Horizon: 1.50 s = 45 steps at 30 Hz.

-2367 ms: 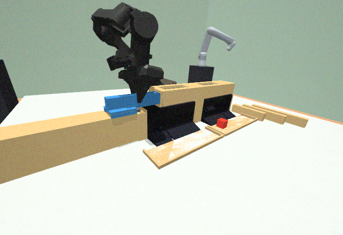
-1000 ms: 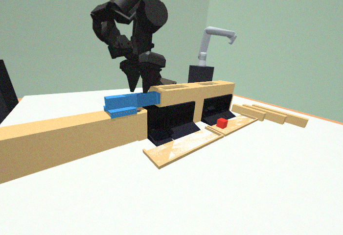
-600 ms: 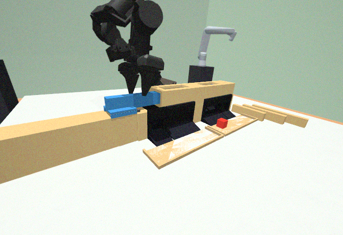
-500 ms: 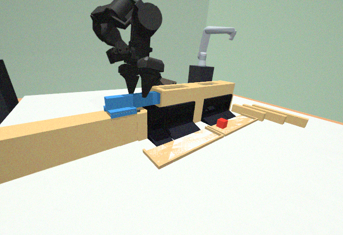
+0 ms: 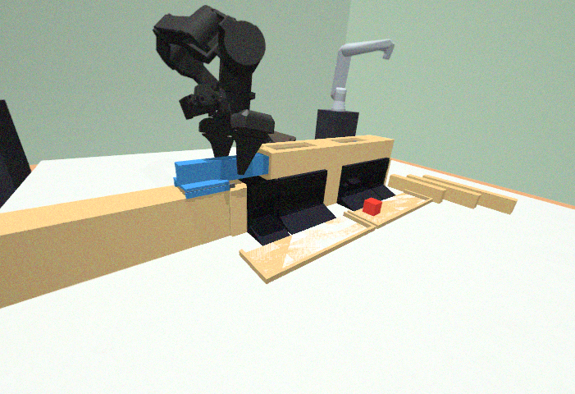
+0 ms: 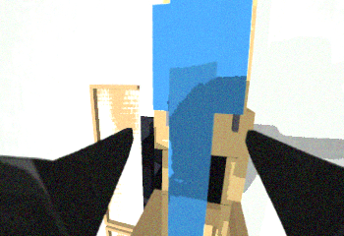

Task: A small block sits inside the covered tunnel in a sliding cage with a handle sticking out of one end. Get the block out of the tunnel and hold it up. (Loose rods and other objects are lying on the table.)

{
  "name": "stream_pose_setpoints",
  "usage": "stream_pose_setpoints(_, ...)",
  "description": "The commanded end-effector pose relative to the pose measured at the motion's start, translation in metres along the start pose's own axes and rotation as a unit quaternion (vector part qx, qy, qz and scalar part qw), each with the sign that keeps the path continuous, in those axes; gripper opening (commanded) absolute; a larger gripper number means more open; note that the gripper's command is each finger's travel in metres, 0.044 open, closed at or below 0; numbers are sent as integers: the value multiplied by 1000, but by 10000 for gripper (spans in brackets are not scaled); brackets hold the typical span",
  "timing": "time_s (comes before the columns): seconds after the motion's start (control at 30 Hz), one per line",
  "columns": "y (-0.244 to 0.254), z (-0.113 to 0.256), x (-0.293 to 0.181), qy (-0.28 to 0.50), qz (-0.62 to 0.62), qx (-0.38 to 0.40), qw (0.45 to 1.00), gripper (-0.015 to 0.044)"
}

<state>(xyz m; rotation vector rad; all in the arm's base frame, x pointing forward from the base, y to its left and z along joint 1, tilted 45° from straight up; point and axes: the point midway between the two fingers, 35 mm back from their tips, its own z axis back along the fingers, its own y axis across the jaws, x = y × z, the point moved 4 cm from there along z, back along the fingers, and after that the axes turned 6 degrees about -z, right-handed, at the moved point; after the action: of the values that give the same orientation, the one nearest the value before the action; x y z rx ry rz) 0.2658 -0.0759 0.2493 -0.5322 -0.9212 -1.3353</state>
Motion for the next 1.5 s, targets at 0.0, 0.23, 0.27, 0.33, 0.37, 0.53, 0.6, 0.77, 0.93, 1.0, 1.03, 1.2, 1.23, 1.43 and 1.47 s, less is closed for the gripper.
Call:
stream_pose_setpoints(0.0, 0, 1, 0, 0, -1, 0, 1000, 335)
stream_pose_setpoints(0.23, 0, 1, 0, 0, -1, 0, 1000, 151)
stream_pose_setpoints(0.27, 0, 1, 0, 0, -1, 0, 1000, 125)
stream_pose_setpoints(0.33, 0, 1, 0, 0, -1, 0, 1000, 72)
stream_pose_setpoints(0.37, 0, 1, 0, 0, -1, 0, 1000, 46)
stream_pose_setpoints(0.53, 1, 1, -3, 1, -1, 0, 1000, 0)
stream_pose_setpoints(0.6, 1, 1, -8, 2, -1, 0, 1000, 0)
stream_pose_setpoints(0.77, 0, 2, -24, 5, -1, -1, 1000, 0)
stream_pose_setpoints(0.93, -1, 4, -40, 6, 0, -2, 1000, 0)
stream_pose_setpoints(1.0, -1, 5, -47, 7, 0, -2, 1000, 0)
stream_pose_setpoints(1.03, -2, 5, -50, 7, 0, -2, 1000, 0)
stream_pose_setpoints(1.2, 0, 2, -13, -53, -47, -10, 997, 53)
stream_pose_setpoints(1.23, 0, 2, -13, -53, -47, -10, 997, 79)
stream_pose_setpoints(1.43, 1, 6, -12, -47, -42, -8, 998, 236)
stream_pose_setpoints(1.47, 1, 8, -12, -43, -39, -8, 998, 263)
